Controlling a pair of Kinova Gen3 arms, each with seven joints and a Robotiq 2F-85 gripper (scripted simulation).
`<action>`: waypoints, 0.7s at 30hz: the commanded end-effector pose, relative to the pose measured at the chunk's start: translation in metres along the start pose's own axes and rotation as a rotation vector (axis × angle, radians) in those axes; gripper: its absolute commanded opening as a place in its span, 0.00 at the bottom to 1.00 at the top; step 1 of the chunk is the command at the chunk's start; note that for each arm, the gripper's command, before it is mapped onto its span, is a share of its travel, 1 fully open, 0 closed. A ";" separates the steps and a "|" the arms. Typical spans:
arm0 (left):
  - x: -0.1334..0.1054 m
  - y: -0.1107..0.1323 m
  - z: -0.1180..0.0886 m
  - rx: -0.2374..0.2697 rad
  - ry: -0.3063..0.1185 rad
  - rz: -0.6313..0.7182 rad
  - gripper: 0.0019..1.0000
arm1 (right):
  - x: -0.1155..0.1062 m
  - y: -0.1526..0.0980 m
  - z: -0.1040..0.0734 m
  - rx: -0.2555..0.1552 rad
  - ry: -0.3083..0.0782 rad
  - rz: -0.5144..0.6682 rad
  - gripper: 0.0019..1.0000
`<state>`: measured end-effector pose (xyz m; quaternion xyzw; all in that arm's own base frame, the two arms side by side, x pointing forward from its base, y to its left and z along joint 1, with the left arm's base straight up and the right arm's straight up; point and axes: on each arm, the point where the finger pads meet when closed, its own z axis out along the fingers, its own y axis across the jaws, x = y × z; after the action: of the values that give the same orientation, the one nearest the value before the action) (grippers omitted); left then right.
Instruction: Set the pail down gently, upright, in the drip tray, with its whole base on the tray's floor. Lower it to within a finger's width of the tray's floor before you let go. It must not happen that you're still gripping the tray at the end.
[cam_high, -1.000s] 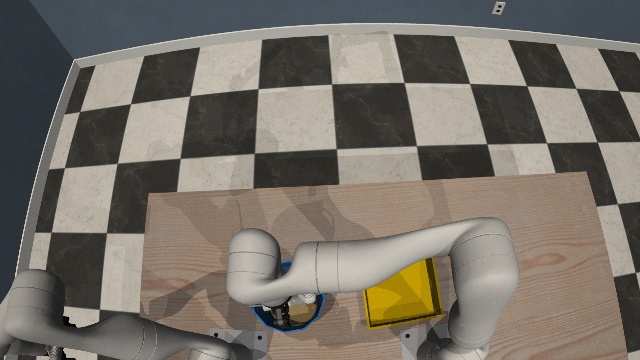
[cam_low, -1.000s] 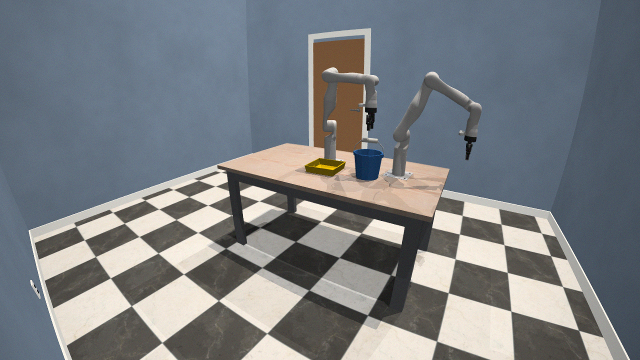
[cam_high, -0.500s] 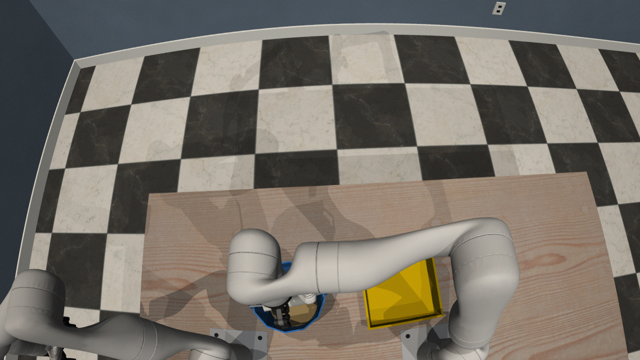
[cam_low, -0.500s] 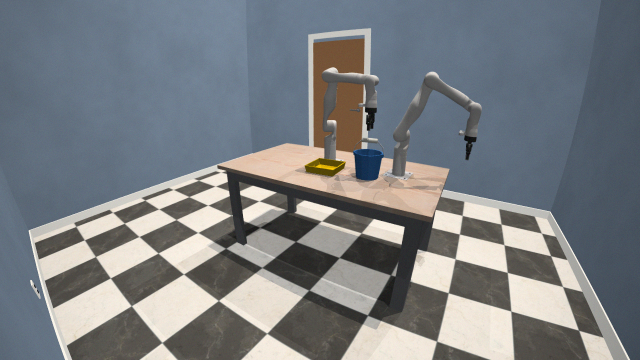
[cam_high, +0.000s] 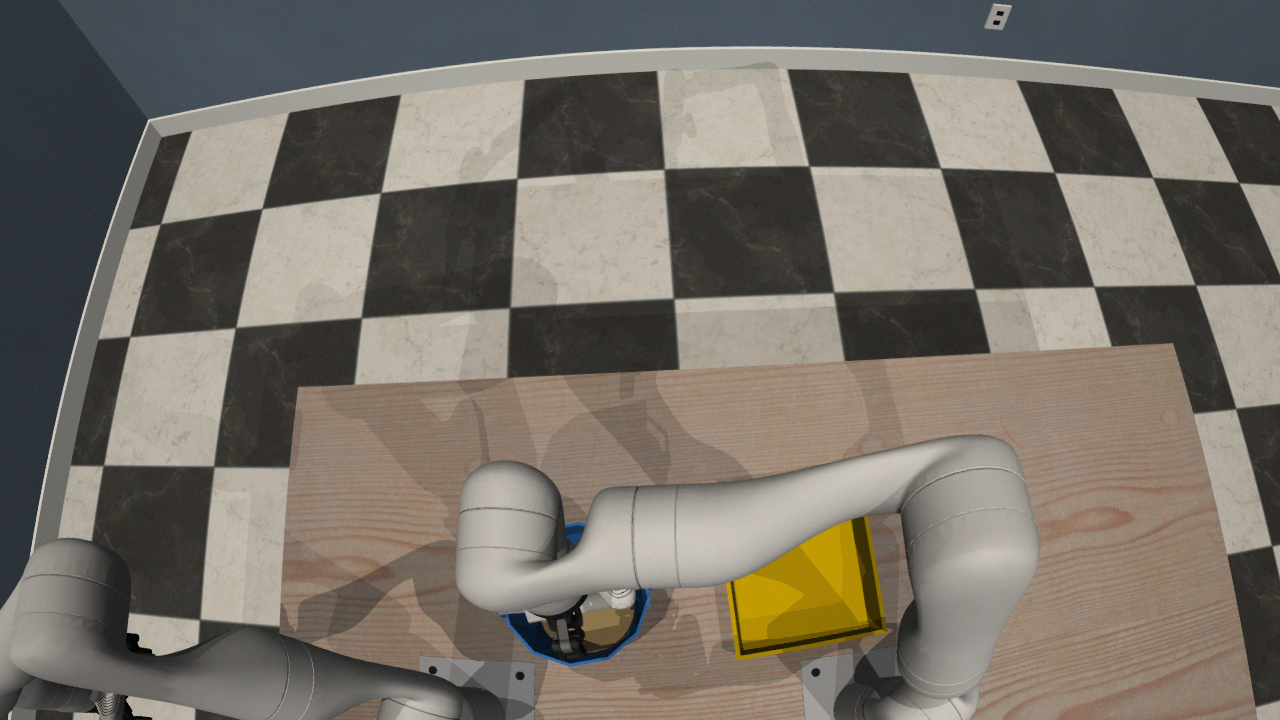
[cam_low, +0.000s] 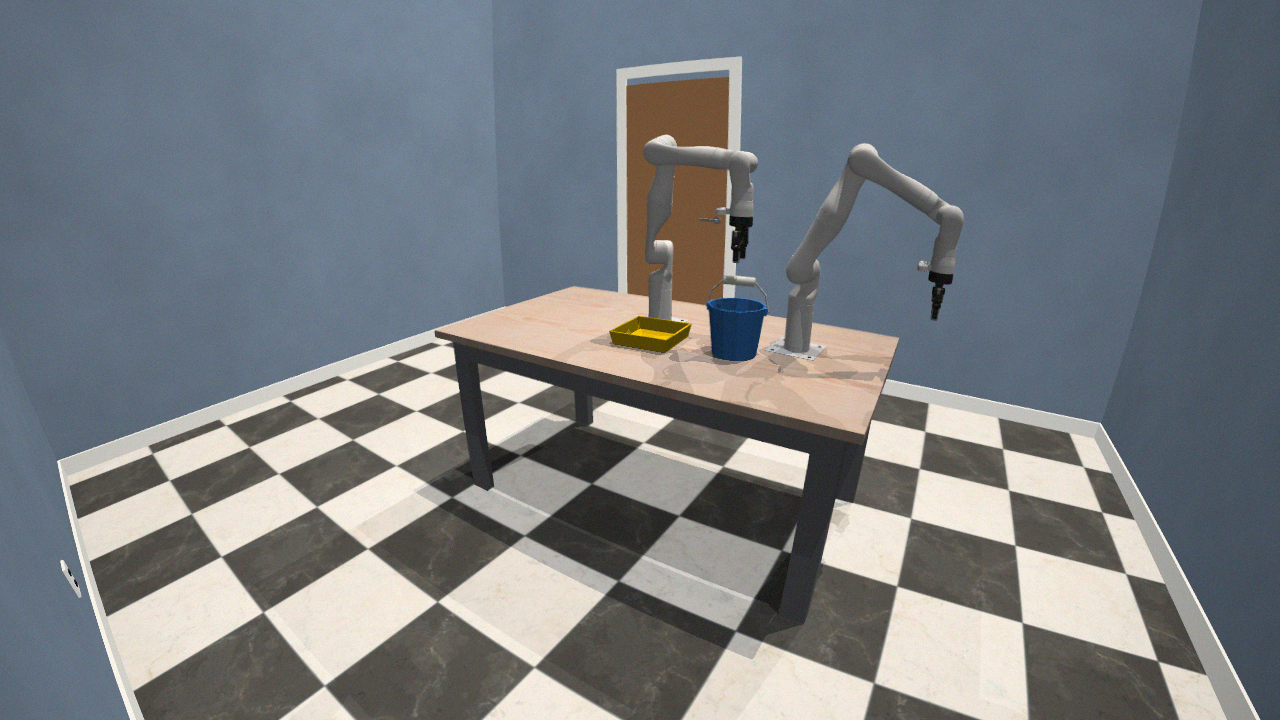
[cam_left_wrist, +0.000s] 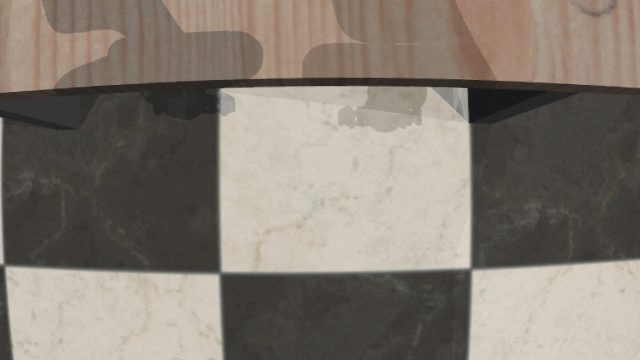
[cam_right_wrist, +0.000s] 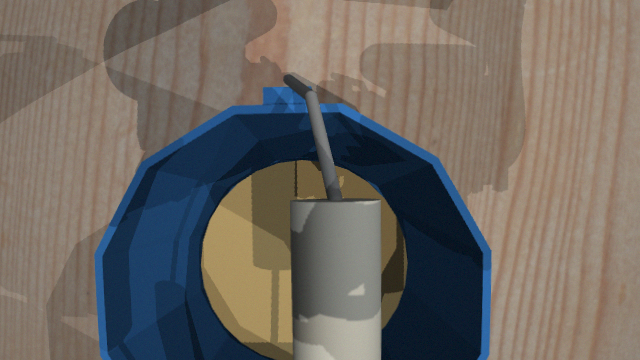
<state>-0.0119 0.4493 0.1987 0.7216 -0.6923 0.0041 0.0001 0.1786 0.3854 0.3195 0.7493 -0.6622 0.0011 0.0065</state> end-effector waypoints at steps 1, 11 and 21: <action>-0.001 0.004 -0.001 -0.005 -0.006 0.006 1.00 | -0.001 -0.001 0.003 0.012 -0.002 -0.015 1.00; -0.001 0.004 -0.001 -0.005 -0.006 0.006 1.00 | -0.001 -0.001 0.017 0.012 -0.002 -0.015 1.00; -0.001 0.004 -0.001 -0.005 -0.006 0.006 1.00 | -0.002 -0.002 0.041 0.012 -0.002 -0.016 1.00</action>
<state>-0.0119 0.4493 0.1987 0.7216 -0.6923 0.0041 0.0001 0.1773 0.3867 0.2877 0.7565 -0.6540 0.0015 0.0018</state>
